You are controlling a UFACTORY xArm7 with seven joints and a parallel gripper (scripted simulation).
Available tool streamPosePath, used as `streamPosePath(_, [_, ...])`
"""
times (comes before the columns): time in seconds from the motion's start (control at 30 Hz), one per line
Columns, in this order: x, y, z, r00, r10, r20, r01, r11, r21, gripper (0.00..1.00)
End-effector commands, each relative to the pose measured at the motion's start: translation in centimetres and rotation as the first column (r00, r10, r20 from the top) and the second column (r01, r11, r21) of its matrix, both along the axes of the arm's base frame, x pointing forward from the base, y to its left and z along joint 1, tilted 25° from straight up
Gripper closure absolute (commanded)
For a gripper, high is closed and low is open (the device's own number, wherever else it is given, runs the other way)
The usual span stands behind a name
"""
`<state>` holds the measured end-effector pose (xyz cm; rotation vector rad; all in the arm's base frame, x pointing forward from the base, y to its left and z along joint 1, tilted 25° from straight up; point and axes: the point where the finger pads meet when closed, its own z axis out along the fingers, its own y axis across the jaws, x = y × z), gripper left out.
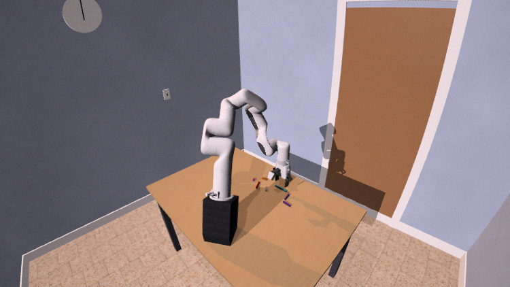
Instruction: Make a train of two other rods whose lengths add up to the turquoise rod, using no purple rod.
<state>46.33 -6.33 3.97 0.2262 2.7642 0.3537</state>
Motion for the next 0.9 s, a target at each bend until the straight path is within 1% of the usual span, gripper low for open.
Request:
streamPosePath(0.0, [0.29,0.14,0.28,0.995,0.088,0.035,-0.087,0.996,-0.034,0.00])
streamPosePath(0.87, [0.33,0.17,0.31,0.994,0.102,0.038,-0.100,0.994,-0.040,0.00])
